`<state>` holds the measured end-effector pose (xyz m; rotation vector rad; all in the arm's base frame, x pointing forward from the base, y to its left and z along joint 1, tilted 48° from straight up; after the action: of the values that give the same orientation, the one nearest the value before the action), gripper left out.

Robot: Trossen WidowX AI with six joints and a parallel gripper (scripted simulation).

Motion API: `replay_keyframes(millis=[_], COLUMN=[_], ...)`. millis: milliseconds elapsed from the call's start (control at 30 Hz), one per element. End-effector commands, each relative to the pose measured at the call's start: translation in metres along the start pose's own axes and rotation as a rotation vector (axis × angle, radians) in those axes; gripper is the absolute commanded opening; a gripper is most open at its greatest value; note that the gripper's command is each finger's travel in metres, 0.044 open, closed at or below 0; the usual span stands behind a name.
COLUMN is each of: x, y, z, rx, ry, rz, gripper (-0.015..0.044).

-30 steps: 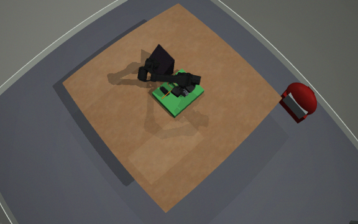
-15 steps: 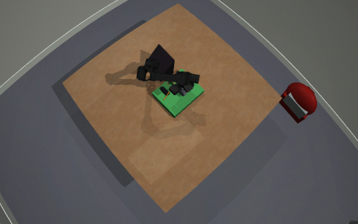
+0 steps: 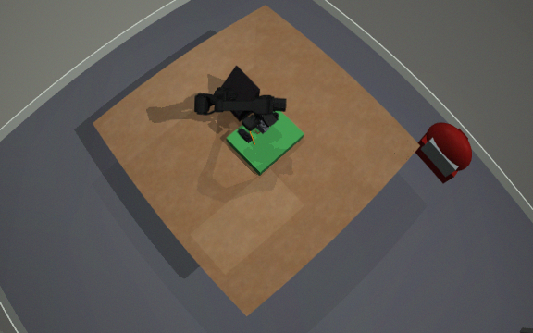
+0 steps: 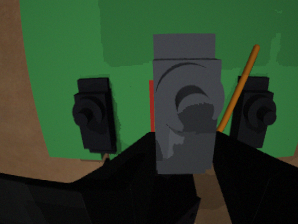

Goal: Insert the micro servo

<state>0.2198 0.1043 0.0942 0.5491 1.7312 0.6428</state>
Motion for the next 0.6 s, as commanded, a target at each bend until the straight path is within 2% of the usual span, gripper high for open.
replay_keyframes(millis=[0, 133, 567], x=[0.004, 0.007, 0.008], y=[0.001, 0.001, -0.013], z=[-0.017, -0.031, -0.031], rx=[-0.006, -0.005, -0.005], ry=[-0.004, -0.007, -0.007], rz=[0.005, 0.005, 0.005], gripper=[0.0, 0.0, 0.0])
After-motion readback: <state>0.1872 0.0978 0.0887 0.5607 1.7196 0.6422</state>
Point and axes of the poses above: the point midway between the two fingers, 35 mm back from their tips, its own y axis back along the fingers, its own x axis across the jaws, z = x × y, the point moved 9 cm from there along y, back along the fingers, and after that the axes turned 12 degrees about y, right-handed, at the moved point
